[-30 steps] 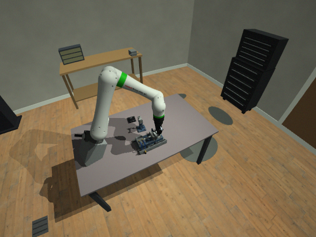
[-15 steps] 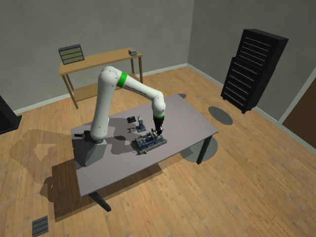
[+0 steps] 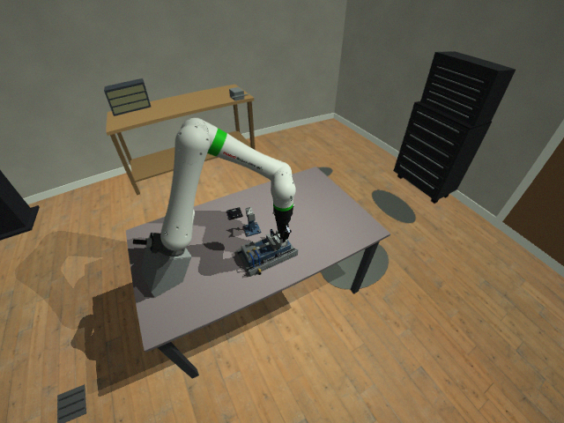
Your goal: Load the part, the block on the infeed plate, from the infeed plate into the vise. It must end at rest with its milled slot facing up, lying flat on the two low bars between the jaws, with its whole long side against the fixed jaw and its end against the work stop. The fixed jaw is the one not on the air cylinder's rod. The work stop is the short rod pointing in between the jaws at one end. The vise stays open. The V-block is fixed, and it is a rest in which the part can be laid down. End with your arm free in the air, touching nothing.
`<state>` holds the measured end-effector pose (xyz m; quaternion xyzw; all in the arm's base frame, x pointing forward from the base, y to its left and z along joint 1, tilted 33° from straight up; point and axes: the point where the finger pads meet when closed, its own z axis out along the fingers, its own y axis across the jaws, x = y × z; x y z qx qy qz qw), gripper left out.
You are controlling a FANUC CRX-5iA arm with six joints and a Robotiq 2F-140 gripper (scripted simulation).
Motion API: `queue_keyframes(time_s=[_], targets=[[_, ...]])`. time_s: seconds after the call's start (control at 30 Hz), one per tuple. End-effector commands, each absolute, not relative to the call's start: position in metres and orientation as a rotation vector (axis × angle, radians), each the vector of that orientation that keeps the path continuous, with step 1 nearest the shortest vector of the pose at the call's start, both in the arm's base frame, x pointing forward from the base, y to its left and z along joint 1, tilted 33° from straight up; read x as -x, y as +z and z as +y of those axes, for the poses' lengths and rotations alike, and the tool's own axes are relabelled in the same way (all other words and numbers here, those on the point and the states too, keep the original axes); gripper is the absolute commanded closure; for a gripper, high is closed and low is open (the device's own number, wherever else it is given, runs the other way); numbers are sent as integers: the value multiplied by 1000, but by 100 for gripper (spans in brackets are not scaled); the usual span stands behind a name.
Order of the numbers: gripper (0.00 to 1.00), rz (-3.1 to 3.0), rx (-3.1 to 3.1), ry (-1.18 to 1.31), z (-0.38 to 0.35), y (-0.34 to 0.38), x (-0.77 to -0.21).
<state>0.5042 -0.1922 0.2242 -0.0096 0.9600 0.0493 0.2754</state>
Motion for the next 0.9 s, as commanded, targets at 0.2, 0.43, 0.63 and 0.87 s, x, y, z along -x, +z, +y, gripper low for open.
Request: queue_keyframes(time_s=[0.2,0.43,0.63,0.87], targets=[[100,2580,26,132,-192,224,-504],[100,2580,26,132,-192,224,-504],[100,2580,26,132,-191,225,-504],[100,2580,26,132,-190,225,-504]])
